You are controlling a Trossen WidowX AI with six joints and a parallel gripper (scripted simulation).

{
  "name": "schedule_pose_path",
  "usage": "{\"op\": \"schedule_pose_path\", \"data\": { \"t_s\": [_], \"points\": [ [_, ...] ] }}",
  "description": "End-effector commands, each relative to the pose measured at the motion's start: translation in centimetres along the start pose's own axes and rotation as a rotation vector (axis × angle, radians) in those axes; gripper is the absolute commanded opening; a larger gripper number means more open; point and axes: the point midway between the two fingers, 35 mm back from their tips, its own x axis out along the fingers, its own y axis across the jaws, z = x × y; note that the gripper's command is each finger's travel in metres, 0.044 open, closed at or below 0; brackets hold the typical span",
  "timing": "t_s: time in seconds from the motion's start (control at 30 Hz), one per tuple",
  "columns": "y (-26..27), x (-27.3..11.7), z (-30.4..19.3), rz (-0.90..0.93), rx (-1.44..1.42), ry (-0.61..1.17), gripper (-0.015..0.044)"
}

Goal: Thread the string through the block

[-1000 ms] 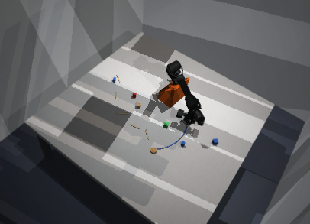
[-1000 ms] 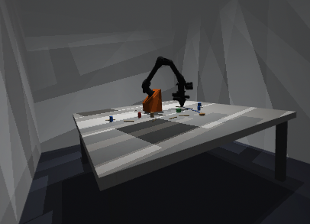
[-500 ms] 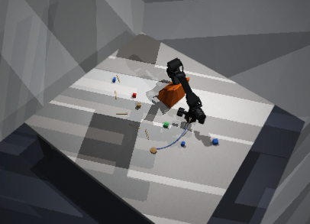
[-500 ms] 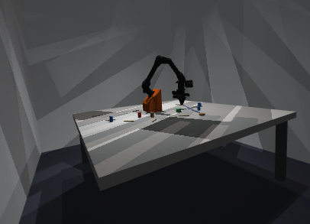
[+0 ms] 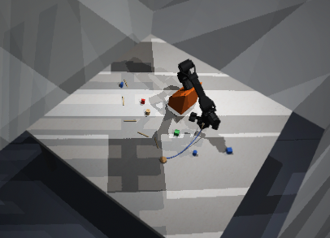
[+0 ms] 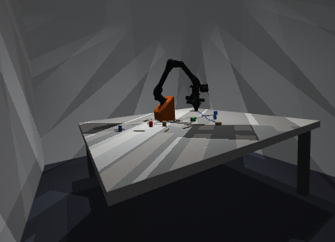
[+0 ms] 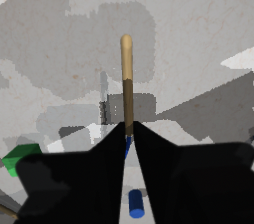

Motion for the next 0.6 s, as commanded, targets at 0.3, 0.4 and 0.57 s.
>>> {"op": "schedule_pose_path", "data": {
  "t_s": [0.3, 0.4, 0.57],
  "points": [
    [0.0, -0.7, -0.5, 0.000, 0.000, -0.021, 0.0000],
    [0.0, -1.0, -0.8, 0.001, 0.001, -0.031, 0.0000],
    [0.0, -1.4, -1.2, 0.001, 0.001, -0.048, 0.0000]
  ]
}}
